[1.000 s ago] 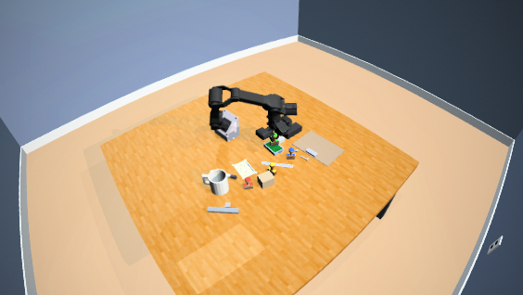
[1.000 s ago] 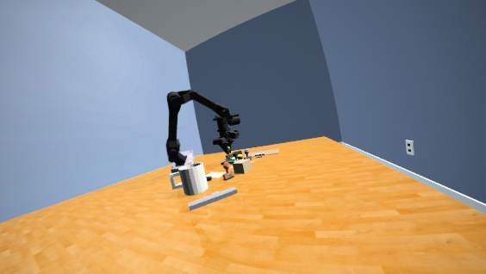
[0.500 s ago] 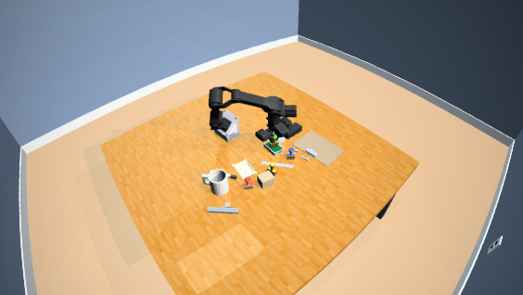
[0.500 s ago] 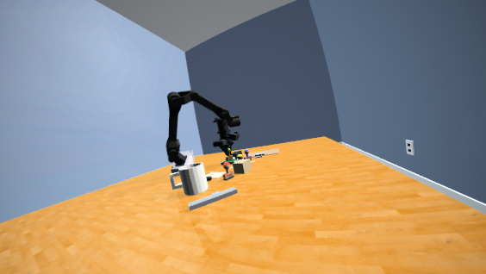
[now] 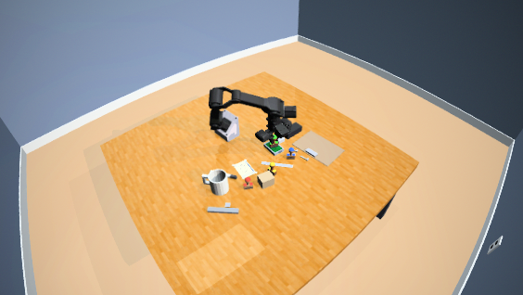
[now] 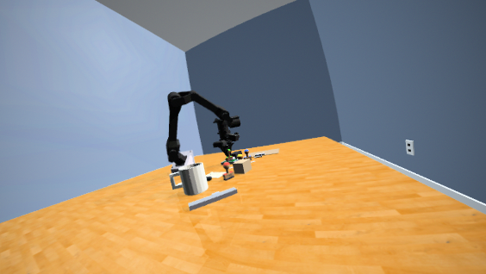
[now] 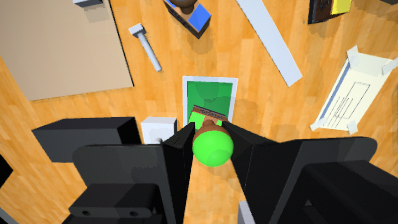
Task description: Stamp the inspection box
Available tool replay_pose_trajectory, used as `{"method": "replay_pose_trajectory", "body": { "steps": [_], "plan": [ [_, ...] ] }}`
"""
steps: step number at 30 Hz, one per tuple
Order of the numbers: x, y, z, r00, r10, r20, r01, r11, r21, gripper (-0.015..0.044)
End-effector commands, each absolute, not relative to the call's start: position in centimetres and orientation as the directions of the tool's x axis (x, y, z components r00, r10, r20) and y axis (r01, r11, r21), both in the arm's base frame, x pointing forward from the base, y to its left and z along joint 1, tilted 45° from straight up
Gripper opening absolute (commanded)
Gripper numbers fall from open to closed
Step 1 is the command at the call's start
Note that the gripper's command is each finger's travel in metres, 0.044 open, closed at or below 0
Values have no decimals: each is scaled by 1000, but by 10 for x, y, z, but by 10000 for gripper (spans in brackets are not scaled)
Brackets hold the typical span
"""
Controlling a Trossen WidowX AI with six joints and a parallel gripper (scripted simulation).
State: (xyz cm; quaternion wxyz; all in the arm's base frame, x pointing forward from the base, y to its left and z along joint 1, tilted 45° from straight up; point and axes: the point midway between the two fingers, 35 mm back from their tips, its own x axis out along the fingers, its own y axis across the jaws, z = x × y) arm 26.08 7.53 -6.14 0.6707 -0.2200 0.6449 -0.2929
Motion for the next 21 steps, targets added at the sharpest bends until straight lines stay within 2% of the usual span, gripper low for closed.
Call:
{"method": "replay_pose_trajectory", "body": {
  "steps": [1, 21],
  "plan": [
    [261, 74, -62, 0, -680, -733, 107, 729, -676, 0],
    [261, 72, -64, 0, -680, -733, 107, 729, -676, 0]
  ]
}}
